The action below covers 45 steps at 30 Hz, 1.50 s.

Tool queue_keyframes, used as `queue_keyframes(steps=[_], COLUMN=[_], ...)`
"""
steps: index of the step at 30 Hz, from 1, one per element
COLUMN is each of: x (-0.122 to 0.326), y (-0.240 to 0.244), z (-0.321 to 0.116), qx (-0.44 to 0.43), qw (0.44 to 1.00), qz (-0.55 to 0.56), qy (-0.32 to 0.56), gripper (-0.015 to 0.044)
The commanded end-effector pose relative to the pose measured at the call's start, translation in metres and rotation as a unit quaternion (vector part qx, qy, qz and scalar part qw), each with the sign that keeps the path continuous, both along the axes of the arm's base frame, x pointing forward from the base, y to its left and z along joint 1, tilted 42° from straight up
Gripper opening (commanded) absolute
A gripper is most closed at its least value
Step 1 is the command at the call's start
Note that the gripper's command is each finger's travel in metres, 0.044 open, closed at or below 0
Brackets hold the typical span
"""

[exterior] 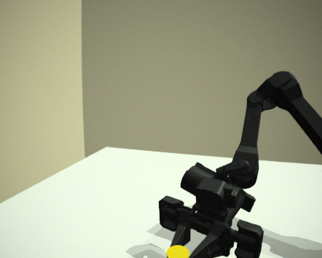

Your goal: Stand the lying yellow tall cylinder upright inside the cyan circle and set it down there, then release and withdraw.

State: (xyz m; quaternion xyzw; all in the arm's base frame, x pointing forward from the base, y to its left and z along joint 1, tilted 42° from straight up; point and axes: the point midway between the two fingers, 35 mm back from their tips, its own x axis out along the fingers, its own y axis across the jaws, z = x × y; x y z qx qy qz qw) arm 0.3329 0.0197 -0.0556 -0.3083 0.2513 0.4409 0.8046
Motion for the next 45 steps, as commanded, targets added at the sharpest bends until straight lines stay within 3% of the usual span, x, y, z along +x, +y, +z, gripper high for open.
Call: queue_keyframes(steps=[1, 14, 25, 31, 45], x=[-0.002, -0.002, -0.002, -0.001, 0.005], y=[-0.005, -0.010, -0.010, -0.007, 0.049], z=[-0.008, -0.012, -0.012, -0.009, 0.053], qx=[0.001, -0.001, -0.001, -0.001, 0.005], qw=[1.000, 1.000, 1.000, 1.000, 1.000], qz=[0.002, 0.000, 0.000, 0.001, 0.005], qy=[-0.001, 0.000, 0.000, 0.000, -0.003], gripper=[0.0105, 0.0105, 0.0394, 0.0400, 0.0400])
